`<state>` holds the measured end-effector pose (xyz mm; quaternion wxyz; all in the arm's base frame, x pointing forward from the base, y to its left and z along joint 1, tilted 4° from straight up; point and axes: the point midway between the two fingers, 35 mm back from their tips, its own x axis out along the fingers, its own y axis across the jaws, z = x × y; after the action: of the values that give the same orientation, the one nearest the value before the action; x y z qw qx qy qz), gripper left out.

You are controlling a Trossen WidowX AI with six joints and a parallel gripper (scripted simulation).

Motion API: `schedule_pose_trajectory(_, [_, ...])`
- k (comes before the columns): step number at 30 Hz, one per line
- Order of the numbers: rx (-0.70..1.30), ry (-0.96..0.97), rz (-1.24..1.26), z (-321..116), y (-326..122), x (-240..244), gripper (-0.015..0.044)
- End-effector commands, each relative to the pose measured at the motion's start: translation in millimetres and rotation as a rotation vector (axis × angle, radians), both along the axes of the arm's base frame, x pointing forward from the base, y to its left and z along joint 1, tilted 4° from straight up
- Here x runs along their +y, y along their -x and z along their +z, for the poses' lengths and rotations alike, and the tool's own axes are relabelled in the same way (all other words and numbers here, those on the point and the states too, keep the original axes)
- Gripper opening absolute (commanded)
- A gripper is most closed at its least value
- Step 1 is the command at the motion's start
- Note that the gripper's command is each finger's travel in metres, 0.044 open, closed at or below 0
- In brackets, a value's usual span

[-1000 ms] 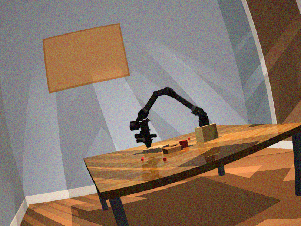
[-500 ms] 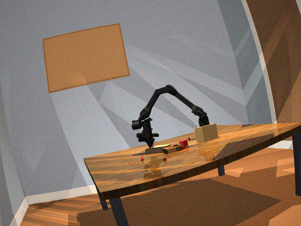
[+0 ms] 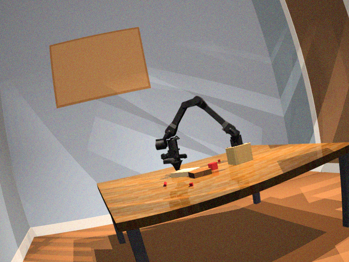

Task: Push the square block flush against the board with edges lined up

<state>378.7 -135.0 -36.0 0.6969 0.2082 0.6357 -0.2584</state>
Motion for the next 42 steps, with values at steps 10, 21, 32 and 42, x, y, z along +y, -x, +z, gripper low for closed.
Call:
schedule_pose_trajectory(10, [0.029,-0.014,0.005,-9.1,21.1,20.7,0.0000])
schedule_pose_trajectory(21, [0.030,-0.015,0.005,-10.9,33.1,33.5,0.0000])
schedule_pose_trajectory(32, [0.030,-0.015,0.005,-11.4,36.1,38.5,0.0000])
schedule_pose_trajectory(42, [0.029,-0.015,0.005,-9.8,22.8,28.6,0.0000])
